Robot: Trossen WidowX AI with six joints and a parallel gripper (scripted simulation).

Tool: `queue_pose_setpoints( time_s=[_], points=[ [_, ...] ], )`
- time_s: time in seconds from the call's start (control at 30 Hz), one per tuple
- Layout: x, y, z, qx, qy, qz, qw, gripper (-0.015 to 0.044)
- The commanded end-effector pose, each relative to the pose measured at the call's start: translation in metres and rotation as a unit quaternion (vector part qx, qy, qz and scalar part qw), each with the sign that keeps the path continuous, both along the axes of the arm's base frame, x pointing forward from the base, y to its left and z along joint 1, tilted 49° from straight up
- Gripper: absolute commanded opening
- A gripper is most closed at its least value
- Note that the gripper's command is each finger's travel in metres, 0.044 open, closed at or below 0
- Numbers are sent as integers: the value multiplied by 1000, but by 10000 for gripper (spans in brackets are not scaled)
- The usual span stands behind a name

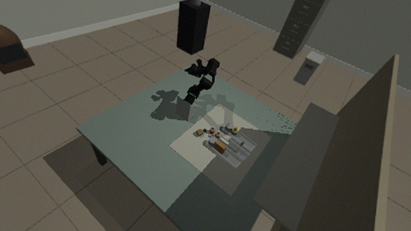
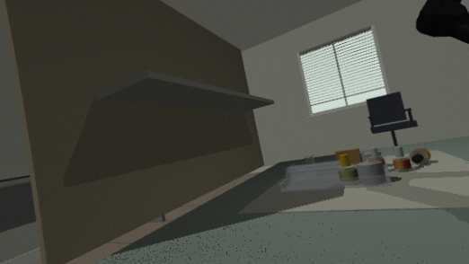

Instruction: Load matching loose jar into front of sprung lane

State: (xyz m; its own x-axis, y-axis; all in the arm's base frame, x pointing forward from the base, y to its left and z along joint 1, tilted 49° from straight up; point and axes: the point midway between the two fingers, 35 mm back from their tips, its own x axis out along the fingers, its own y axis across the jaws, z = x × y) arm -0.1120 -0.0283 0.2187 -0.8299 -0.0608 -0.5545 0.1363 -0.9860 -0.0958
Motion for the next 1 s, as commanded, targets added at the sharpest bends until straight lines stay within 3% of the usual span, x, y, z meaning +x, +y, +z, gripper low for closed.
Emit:
queue_pose_setpoints(
  time_s=[0.0, 0.23, 0.47, 0.73, 0.97],
  points=[
    [-1, 2, 0, -2, -1, -4, 1000, 426],
    [-11, 71, 5, -66, -30, -173, 982, 440],
    [15, 149, 0, -153, -37, -350, 924, 440],
    [89, 217, -19, -255, -11, -527, 811, 440],
    [181, 237, -48, -338, 42, -652, 678, 440]
  ],
)
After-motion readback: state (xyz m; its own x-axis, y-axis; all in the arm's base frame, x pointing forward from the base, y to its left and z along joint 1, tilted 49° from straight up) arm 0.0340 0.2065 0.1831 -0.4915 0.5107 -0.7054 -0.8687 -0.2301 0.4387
